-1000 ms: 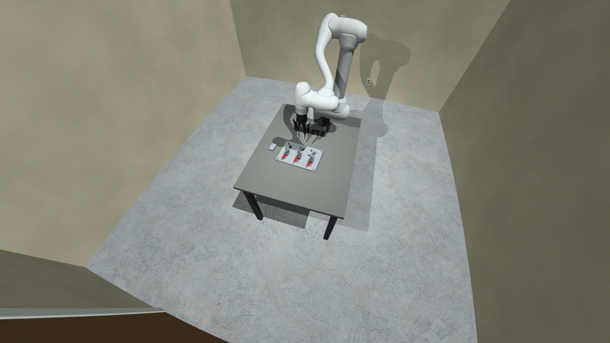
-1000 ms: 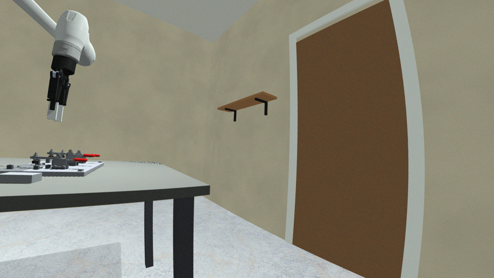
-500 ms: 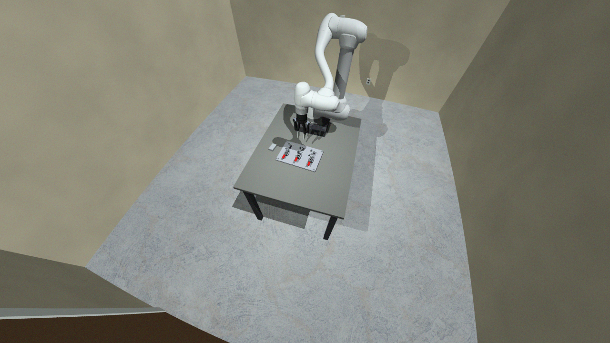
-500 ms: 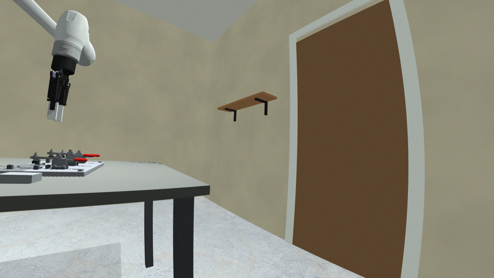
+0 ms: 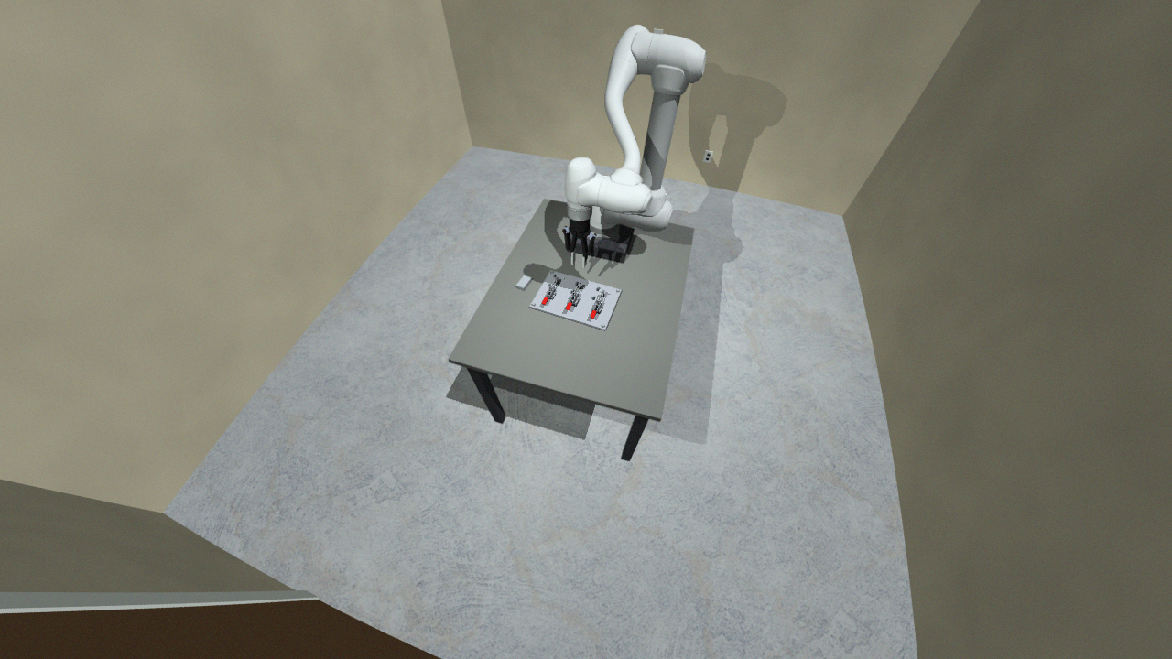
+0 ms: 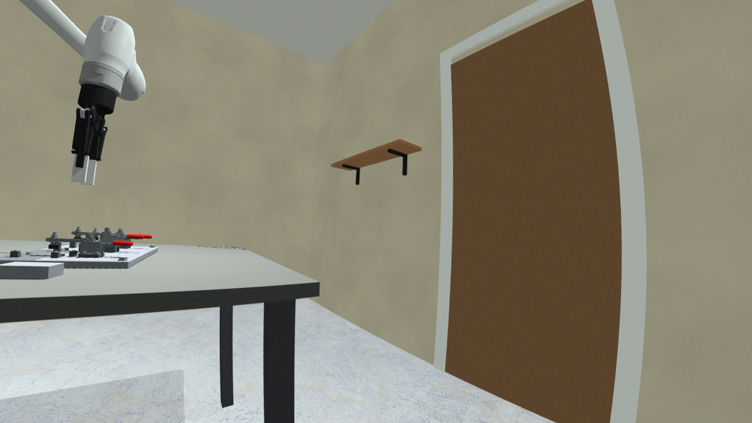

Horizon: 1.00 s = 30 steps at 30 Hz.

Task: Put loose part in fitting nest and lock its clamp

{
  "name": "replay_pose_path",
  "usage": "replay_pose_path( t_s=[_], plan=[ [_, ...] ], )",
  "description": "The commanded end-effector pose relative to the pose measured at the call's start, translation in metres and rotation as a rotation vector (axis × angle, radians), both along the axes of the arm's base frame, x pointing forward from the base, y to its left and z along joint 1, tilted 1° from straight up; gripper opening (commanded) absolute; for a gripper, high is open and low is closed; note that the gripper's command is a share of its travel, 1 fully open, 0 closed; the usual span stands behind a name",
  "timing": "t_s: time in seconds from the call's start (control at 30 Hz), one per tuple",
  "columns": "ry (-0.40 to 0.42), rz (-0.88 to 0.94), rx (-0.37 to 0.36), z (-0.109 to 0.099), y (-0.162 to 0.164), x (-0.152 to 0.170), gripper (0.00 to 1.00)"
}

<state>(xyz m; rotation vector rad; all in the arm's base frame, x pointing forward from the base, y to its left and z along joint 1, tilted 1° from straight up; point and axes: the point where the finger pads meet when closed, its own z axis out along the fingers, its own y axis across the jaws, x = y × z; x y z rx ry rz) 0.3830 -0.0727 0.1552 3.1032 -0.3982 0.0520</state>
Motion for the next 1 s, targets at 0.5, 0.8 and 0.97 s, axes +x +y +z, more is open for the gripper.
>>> replay_pose_path(
  t_s=[0.5,0.8,0.97],
  plan=[
    [0.009,0.008,0.009,-0.001,0.0,0.0,0.35],
    [0.009,0.008,0.009,-0.001,-0.001,0.002,0.35],
    [0.009,0.008,0.009,-0.001,-0.004,0.016,0.35]
  ],
)
